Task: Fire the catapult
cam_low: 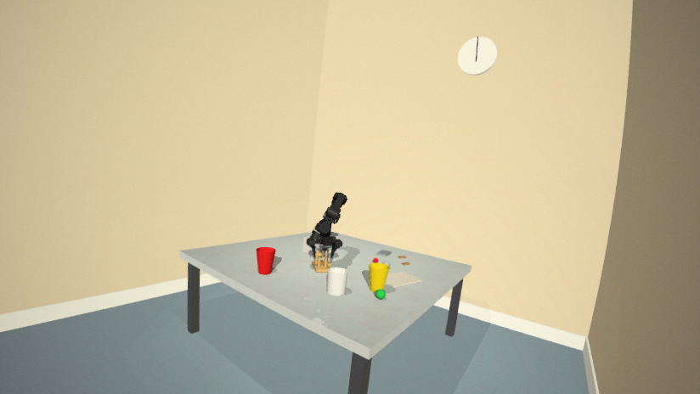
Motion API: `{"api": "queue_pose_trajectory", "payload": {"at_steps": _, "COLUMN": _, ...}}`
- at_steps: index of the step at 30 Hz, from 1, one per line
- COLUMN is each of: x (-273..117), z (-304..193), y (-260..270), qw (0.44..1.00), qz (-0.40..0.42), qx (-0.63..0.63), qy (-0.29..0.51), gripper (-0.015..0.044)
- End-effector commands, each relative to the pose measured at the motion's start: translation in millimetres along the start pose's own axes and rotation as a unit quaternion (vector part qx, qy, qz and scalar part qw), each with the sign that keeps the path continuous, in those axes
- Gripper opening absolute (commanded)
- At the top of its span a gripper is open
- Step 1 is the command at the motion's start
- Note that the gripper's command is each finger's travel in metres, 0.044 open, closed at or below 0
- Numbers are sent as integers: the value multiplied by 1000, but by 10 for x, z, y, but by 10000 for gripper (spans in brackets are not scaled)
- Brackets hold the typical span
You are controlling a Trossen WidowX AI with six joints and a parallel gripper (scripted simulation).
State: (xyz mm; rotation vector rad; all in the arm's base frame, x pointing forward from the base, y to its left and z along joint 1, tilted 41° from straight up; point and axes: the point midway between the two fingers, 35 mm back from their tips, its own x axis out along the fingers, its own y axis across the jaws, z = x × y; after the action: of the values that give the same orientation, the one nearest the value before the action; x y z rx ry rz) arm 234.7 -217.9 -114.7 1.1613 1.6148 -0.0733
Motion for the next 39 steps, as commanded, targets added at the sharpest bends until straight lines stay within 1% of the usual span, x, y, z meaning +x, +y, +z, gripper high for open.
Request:
{"api": "queue_pose_trajectory", "payload": {"at_steps": 1, "x": 80, "z": -1, "y": -5, "qw": 1000, "qz": 2, "qx": 3, "qy": 1, "gripper": 440}}
{"api": "queue_pose_trajectory", "payload": {"at_steps": 22, "x": 379, "z": -14, "y": 0, "qw": 1000, "qz": 3, "qx": 3, "qy": 1, "gripper": 440}}
{"api": "queue_pose_trajectory", "payload": {"at_steps": 33, "x": 344, "z": -11, "y": 5, "qw": 1000, "qz": 1, "qx": 0, "qy": 1, "gripper": 151}}
{"api": "queue_pose_trajectory", "payload": {"at_steps": 39, "x": 344, "z": -11, "y": 5, "qw": 1000, "qz": 1, "qx": 0, "qy": 1, "gripper": 111}}
